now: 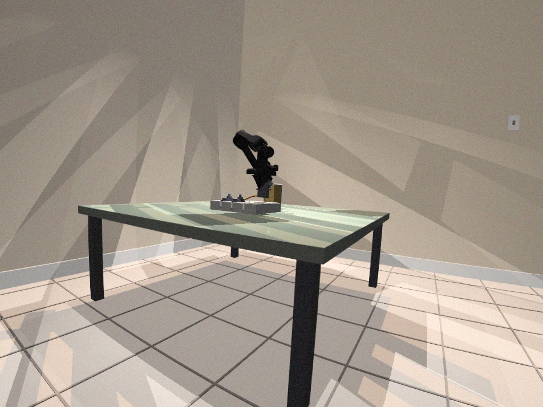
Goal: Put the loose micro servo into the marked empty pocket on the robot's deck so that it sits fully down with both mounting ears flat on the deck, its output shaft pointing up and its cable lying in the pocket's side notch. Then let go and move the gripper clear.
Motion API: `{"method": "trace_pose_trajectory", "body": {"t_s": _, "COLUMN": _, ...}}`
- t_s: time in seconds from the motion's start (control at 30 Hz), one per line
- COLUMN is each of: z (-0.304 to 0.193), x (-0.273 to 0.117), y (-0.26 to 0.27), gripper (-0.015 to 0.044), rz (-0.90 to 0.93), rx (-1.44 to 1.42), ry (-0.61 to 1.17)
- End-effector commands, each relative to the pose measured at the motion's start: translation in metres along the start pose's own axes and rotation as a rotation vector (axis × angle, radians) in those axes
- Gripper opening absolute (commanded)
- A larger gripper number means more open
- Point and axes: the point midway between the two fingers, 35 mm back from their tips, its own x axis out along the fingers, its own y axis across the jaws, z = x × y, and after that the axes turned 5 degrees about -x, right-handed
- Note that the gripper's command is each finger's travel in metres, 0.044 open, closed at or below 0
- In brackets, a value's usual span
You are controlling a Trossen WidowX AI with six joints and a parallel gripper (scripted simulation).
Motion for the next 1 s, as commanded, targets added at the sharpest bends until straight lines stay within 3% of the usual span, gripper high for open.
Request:
{"method": "trace_pose_trajectory", "body": {"t_s": 0.0, "z": 0.0002, "x": -0.001, "y": -0.0016, "gripper": 0.0, "rz": -0.004, "rx": -0.154, "ry": 0.0}}
{"method": "trace_pose_trajectory", "body": {"t_s": 0.97, "z": 0.0002, "x": -0.001, "y": -0.0015, "gripper": 0.0, "rz": -0.004, "rx": -1.147, "ry": 0.002}}
